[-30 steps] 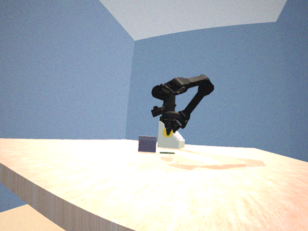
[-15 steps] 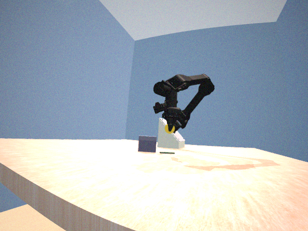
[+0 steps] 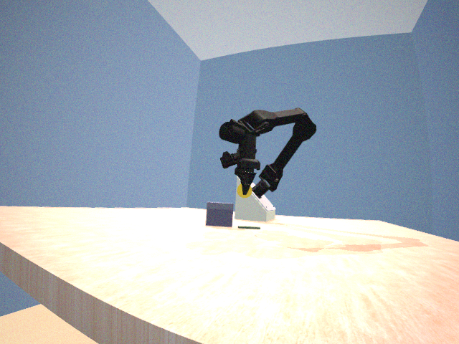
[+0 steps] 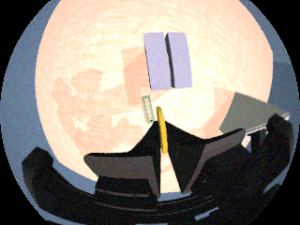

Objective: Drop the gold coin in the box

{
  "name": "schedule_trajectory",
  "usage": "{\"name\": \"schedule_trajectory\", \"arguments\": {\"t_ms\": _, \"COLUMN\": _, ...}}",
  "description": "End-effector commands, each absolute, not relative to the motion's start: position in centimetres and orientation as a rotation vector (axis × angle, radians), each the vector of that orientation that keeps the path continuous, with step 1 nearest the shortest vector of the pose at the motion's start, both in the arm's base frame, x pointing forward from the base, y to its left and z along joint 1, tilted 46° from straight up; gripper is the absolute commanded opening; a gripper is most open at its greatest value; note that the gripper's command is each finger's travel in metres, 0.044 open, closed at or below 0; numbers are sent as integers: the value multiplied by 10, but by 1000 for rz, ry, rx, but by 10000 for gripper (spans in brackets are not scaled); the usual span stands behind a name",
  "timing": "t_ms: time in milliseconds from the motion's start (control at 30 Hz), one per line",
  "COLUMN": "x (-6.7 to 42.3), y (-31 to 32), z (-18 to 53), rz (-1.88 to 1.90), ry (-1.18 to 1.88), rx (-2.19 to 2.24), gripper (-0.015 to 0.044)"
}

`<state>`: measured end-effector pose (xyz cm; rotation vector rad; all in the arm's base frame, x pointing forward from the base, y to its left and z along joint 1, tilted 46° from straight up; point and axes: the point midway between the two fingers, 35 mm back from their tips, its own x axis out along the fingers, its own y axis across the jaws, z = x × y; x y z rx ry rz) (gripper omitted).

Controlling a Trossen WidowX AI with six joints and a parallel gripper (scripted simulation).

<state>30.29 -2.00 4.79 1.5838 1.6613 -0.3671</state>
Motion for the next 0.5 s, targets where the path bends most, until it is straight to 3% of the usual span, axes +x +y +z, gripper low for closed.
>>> {"name": "schedule_trajectory", "arguments": {"t_ms": 0, "x": 305, "y": -29, "z": 41, "rz": -366, "ry": 1654, "rx": 1578, "gripper": 0}}
{"name": "schedule_trajectory", "arguments": {"t_ms": 467, "x": 306, "y": -54, "z": 16, "rz": -366, "ry": 1655, "rx": 1575, "gripper": 0}}
